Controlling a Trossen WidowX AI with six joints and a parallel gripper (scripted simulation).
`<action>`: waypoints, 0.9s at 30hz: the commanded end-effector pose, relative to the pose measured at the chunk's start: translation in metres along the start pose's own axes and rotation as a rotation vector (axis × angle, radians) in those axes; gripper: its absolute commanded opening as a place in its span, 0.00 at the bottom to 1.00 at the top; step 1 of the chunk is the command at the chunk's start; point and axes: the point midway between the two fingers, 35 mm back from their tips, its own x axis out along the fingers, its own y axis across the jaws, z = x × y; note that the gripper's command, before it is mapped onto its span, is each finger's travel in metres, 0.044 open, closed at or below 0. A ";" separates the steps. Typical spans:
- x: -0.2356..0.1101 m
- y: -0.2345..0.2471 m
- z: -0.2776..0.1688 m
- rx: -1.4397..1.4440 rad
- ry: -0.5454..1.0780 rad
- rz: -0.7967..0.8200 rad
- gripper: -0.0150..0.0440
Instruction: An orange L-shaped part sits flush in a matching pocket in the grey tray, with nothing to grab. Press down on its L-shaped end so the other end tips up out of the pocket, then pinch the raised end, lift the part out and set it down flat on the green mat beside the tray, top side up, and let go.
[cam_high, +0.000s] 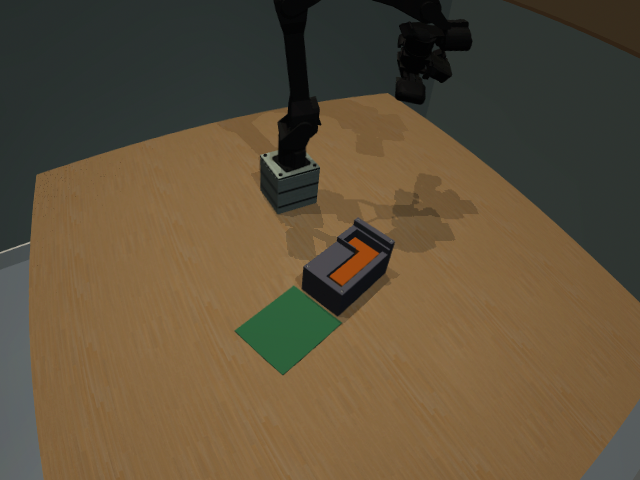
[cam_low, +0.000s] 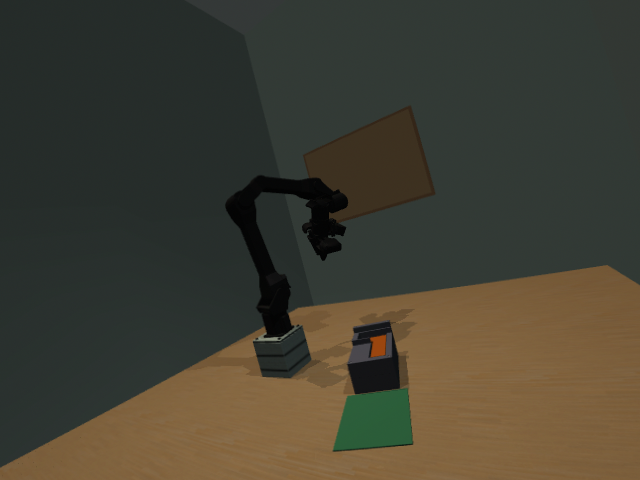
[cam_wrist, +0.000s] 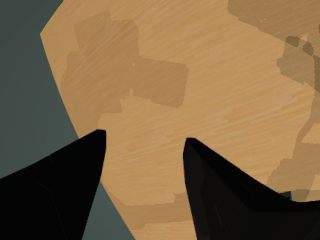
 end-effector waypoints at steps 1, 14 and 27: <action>-0.012 -0.070 0.025 0.110 -0.097 -0.120 0.56; -0.067 -0.273 -0.003 0.472 -0.209 -0.476 0.56; -0.079 -0.328 -0.044 0.603 -0.184 -0.569 0.56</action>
